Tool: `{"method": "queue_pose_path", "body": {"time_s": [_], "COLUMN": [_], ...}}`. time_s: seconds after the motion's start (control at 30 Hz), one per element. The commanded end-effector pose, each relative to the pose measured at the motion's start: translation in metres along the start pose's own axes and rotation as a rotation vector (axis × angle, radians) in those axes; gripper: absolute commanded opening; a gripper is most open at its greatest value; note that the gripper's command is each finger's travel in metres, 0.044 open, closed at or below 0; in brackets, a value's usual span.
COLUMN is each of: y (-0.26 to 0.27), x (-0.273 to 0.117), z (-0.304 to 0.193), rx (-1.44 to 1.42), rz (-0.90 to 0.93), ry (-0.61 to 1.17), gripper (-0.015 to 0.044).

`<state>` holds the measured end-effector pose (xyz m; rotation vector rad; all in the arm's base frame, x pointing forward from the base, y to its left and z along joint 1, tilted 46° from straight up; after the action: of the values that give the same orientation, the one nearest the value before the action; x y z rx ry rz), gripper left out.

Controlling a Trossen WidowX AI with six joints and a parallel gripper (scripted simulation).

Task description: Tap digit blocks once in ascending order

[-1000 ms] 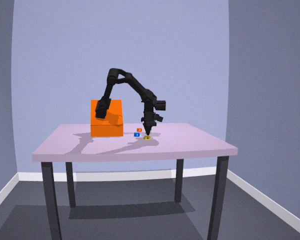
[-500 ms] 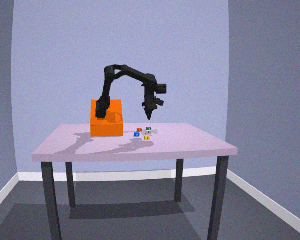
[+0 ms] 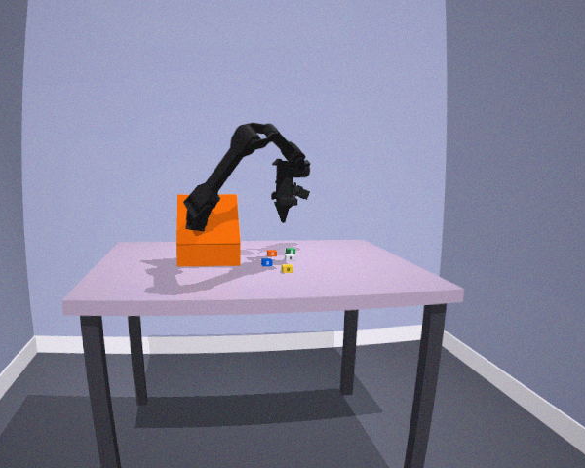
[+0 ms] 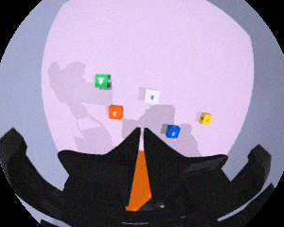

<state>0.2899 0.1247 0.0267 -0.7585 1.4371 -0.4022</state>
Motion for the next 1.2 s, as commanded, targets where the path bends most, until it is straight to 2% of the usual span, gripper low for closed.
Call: {"method": "queue_pose_path", "body": {"time_s": [0.0, 0.07, 0.33, 0.47, 0.53, 1.17], "y": [0.067, 0.082, 0.083, 0.08, 0.079, 0.078], "x": [0.005, 0.008, 0.011, 0.076, 0.089, 0.112], "z": [-0.015, -0.021, -0.02, -0.019, -0.021, -0.021], "rx": [0.005, 0.005, 0.005, 0.005, 0.005, 0.005], "rz": [-0.025, -0.035, -0.036, -0.038, -0.04, -0.04], "ry": [0.0, -0.001, -0.001, -0.002, -0.002, -0.002], "gripper": [0.002, 0.002, 0.002, 0.002, 0.002, 0.002]}}
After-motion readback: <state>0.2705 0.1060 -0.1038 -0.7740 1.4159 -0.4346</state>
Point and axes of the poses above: the point midway between the two fingers, 35 mm back from their tips, its own x axis out along the fingers, its own y axis across the jaws, z = x × y, the point moved 4 cm from there along -x, back along the fingers, and after that the axes turned 5 degrees about -x, right-handed, at the moved point
